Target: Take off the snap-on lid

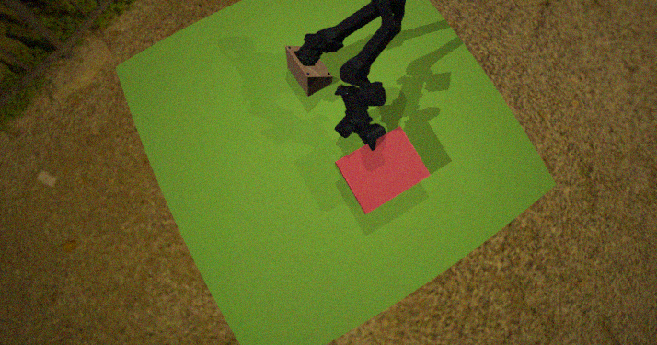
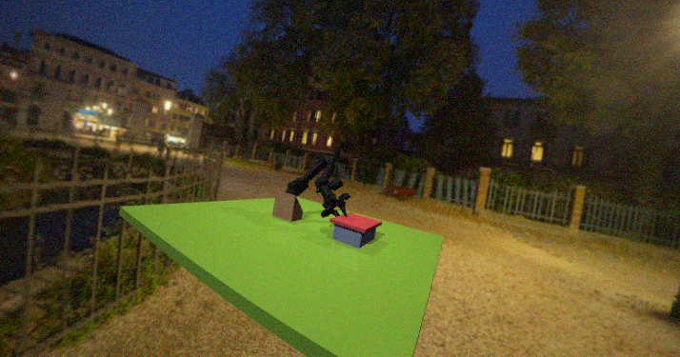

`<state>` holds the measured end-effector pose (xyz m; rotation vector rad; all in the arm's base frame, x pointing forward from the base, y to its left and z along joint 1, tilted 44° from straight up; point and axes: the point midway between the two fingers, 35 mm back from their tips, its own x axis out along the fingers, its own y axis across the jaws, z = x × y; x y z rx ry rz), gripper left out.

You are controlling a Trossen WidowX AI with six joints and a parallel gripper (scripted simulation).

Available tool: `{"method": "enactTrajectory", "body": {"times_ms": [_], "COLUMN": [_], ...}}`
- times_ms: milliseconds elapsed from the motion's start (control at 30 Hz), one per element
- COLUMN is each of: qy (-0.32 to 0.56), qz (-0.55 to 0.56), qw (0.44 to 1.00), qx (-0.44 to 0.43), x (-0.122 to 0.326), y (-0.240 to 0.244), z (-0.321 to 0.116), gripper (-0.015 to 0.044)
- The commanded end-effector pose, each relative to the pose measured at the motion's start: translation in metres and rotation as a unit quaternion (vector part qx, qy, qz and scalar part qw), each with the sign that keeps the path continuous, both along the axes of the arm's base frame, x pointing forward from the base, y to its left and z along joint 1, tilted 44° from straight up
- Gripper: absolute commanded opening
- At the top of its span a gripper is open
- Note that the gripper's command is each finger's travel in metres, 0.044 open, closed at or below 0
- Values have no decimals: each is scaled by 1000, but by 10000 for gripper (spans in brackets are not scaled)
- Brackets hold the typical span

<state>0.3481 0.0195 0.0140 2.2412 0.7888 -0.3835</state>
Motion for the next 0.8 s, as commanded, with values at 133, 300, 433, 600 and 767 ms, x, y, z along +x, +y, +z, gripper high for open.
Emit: {"method": "enactTrajectory", "body": {"times_ms": [133, 300, 433, 600, 767], "qy": [-1, -1, -1, -1, -1], "qz": [0, 0, 0, 0, 0], "qw": [1000, 1000, 1000, 1000, 1000], "qx": [0, 0, 0, 0, 0], "x": [0, -1, -1, -1, -1], "y": [-2, -3, -3, -4, -5], "z": [2, 3, 3, 4, 5], "gripper": [0, 0, 0, 0, 0]}}
